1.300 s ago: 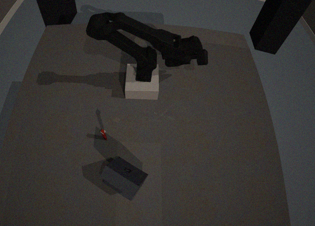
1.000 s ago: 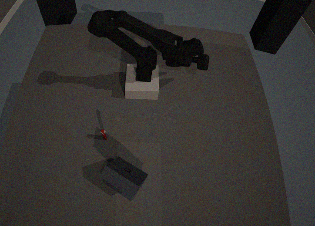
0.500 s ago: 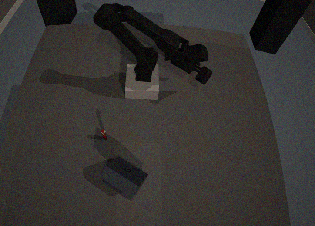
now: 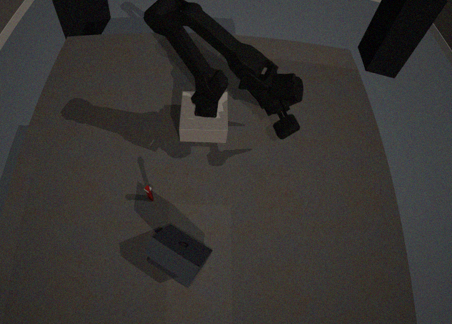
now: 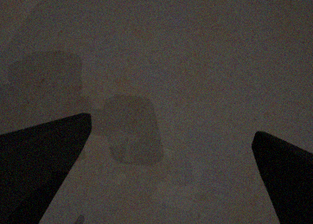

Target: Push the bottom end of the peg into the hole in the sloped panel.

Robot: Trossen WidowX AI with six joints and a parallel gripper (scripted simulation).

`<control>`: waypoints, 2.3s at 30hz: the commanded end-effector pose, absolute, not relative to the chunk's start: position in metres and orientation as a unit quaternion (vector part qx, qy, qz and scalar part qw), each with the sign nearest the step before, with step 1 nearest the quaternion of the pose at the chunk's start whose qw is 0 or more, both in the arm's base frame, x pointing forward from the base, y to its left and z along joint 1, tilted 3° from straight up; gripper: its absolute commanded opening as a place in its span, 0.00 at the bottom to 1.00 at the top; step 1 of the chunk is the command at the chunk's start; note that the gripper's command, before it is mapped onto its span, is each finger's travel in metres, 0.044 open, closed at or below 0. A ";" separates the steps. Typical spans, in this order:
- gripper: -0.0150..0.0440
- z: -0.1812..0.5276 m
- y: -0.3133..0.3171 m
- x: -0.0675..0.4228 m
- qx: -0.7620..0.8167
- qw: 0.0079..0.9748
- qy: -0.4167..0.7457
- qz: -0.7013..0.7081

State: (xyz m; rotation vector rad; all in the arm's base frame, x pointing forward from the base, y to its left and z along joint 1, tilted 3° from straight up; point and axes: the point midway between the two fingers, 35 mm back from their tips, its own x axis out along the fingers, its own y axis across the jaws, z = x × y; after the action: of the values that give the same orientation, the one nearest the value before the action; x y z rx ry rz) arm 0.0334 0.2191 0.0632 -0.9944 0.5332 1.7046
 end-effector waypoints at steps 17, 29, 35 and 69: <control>1.00 0.073 0.213 0.100 -0.308 0.655 0.393 0.568; 1.00 0.077 0.198 0.138 -0.216 0.714 0.480 0.461; 1.00 0.078 0.189 0.156 -0.165 0.737 0.518 0.400; 1.00 0.083 0.104 0.245 0.148 0.767 0.624 0.022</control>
State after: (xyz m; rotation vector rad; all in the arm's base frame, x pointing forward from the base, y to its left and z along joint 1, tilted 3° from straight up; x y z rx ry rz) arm 0.2369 0.1117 0.0803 0.2655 1.3573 0.1145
